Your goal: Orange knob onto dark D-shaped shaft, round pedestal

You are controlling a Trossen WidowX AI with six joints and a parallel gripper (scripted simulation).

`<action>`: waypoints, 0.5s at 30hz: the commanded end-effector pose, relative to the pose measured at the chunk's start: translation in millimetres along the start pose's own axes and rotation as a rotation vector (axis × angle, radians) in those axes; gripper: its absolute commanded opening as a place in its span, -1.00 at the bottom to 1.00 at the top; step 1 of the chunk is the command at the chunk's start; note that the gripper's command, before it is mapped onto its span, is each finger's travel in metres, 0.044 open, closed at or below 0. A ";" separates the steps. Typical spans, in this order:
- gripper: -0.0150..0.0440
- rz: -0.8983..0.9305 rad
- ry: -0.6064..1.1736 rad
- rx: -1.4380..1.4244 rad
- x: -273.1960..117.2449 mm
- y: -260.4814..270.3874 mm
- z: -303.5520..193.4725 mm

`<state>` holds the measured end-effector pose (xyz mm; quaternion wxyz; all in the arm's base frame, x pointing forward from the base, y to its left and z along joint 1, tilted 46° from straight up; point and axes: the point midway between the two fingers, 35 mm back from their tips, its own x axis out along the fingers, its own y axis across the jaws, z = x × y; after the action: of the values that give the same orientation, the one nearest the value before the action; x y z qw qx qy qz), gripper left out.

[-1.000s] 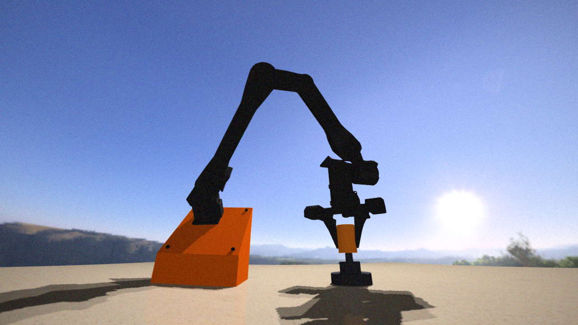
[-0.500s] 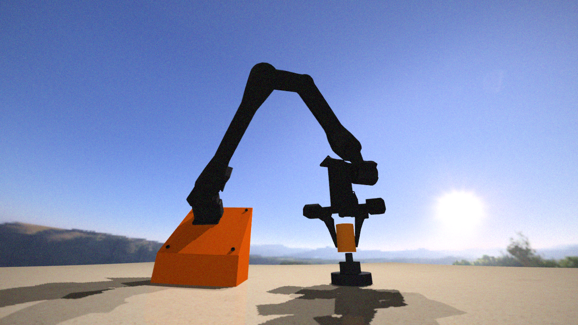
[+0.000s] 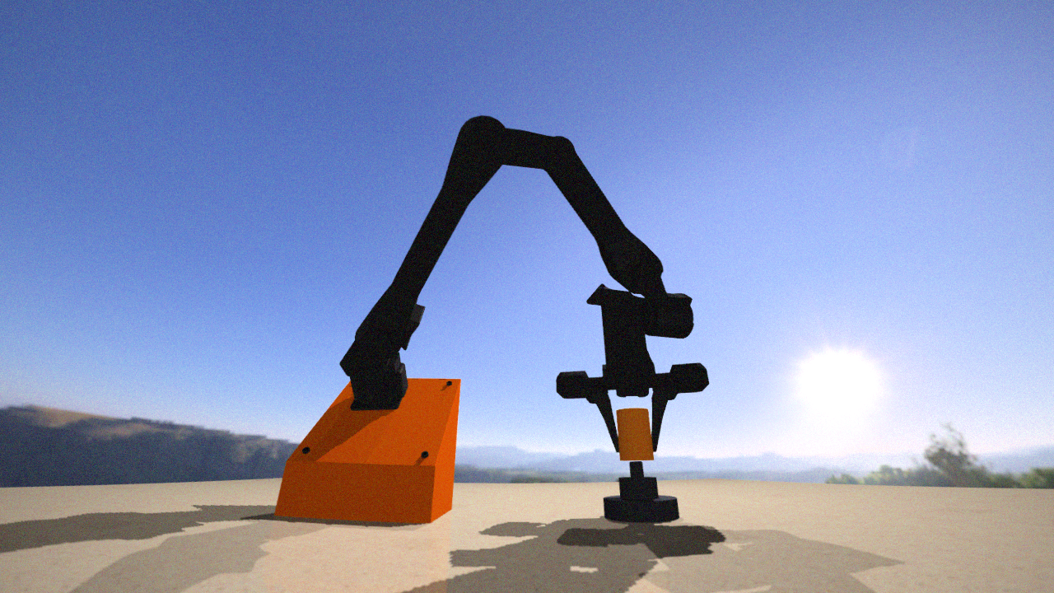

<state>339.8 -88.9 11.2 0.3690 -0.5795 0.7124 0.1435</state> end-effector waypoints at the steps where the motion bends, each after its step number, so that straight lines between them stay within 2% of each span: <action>1: -0.49 -0.010 -0.003 -0.002 -3.2 -3.4 0.7; 15: -0.49 -0.010 -0.003 -0.002 -2.8 0.1 1.0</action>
<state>340.6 -87.5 11.9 0.3694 -0.5811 0.7108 0.1438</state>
